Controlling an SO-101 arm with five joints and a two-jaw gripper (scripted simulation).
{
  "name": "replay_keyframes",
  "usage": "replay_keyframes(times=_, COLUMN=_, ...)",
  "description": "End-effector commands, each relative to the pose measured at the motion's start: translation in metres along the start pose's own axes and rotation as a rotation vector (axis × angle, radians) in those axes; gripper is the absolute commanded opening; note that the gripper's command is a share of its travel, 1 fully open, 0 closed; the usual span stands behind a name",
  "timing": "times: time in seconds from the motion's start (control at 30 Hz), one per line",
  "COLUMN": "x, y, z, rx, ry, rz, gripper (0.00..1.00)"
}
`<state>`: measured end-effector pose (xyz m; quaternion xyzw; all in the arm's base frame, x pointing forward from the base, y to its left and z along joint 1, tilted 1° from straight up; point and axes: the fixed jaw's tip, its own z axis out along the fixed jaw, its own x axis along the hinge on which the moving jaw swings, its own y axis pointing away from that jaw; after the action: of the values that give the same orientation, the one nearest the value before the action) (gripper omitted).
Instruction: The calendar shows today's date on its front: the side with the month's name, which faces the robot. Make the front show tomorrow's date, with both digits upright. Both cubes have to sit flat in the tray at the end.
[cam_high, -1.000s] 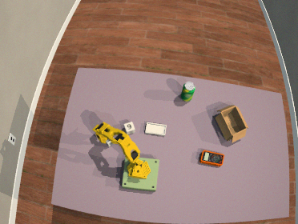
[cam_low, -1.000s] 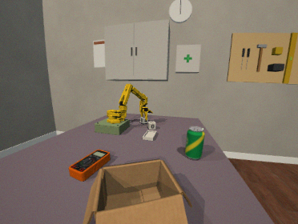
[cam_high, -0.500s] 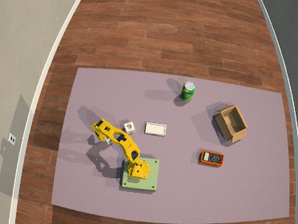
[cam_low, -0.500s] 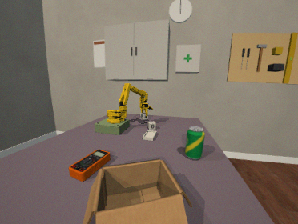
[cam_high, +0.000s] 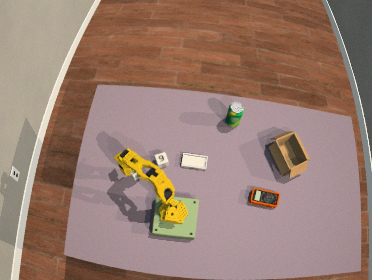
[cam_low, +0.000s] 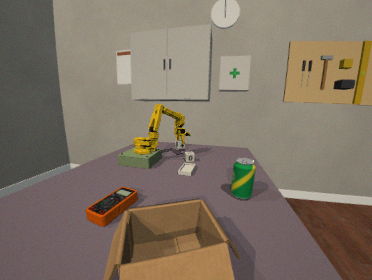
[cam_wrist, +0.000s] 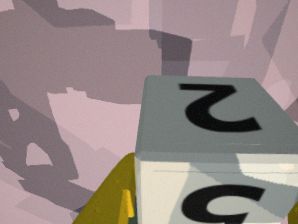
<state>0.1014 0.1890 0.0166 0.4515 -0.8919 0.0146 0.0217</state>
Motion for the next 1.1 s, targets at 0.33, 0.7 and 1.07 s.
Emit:
replay_keyframes(times=0.33, x=-0.004, y=0.001, z=-0.022, rx=-0.005, ry=-0.041, rz=0.0, gripper=0.0)
replay_keyframes(times=0.7, x=-0.004, y=0.001, z=-0.026, rx=-0.005, ry=-0.041, rz=0.0, gripper=0.0)
replay_keyframes(times=1.07, x=-0.007, y=0.002, z=-0.037, rx=-0.012, ry=-0.097, rz=0.006, gripper=0.0)
